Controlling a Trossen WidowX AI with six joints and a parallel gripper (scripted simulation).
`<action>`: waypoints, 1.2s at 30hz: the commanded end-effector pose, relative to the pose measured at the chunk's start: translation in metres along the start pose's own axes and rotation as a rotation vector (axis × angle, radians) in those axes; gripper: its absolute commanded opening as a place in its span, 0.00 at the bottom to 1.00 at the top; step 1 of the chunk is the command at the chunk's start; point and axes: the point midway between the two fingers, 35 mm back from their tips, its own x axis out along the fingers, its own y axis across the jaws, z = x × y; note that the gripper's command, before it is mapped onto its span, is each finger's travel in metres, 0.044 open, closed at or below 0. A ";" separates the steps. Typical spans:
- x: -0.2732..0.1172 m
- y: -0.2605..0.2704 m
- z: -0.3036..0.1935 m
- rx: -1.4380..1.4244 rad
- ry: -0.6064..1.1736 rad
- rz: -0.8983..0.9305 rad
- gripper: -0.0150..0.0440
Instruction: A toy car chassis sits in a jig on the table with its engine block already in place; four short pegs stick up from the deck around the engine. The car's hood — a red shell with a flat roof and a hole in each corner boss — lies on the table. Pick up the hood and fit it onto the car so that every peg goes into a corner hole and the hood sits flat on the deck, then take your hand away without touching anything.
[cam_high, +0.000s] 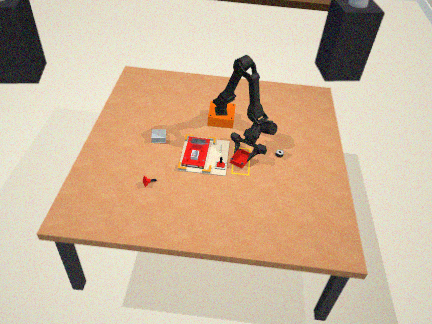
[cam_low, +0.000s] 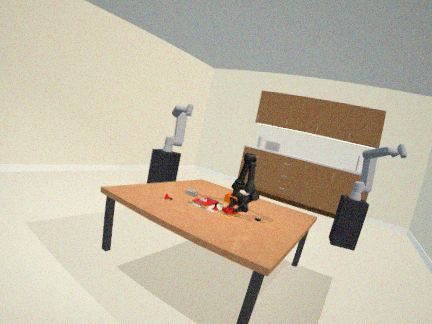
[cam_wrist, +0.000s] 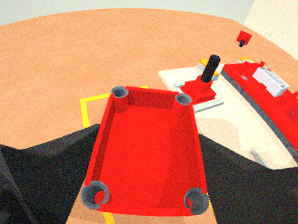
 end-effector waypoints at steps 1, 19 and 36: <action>-0.006 0.002 0.011 0.007 -0.001 0.003 0.31; -0.030 0.000 0.052 -0.003 -0.001 0.004 0.25; -0.029 0.001 0.050 -0.438 -0.002 0.004 0.25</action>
